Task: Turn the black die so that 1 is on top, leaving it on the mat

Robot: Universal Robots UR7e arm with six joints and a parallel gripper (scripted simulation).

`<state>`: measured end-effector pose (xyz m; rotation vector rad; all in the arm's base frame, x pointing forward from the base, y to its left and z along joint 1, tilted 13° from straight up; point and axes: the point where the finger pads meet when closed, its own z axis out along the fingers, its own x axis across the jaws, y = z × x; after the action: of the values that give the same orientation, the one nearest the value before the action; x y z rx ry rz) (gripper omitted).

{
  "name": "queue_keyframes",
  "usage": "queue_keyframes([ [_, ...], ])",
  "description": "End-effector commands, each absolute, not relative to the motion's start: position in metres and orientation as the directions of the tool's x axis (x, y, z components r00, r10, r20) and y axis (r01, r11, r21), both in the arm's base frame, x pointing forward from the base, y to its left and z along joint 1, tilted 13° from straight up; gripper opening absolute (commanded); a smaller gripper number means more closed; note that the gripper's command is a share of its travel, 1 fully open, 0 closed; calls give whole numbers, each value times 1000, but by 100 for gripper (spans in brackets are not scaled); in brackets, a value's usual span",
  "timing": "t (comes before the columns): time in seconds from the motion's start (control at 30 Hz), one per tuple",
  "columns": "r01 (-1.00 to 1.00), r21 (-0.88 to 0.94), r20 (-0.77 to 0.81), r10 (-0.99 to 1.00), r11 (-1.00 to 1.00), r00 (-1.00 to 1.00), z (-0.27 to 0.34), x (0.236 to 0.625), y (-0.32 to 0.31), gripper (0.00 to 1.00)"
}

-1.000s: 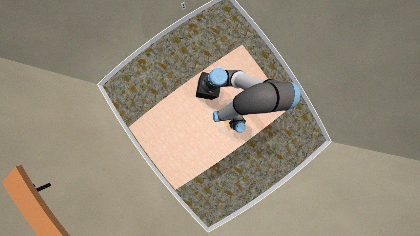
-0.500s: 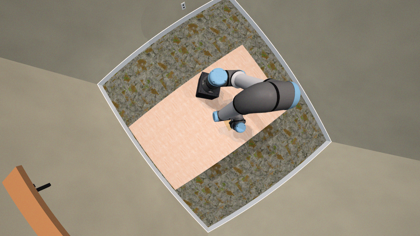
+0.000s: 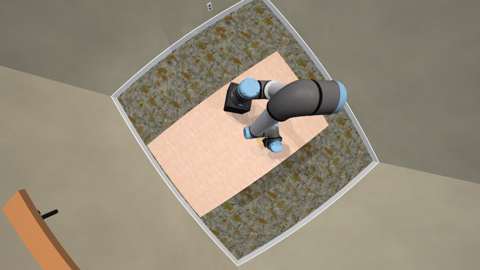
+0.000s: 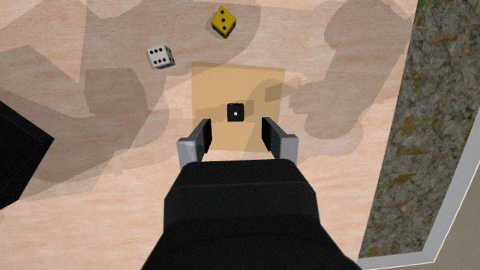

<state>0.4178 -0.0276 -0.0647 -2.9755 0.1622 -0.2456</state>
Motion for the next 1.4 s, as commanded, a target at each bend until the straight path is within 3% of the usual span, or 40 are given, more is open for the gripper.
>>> queue_keyframes([
  [0.0,-95,-159,156,-119,-983,981,-49,416,-30,100],
  [0.63,-95,-159,156,-119,-983,981,1,407,-37,100],
  [1.37,-95,-159,156,-119,-983,981,5,406,-38,100],
])
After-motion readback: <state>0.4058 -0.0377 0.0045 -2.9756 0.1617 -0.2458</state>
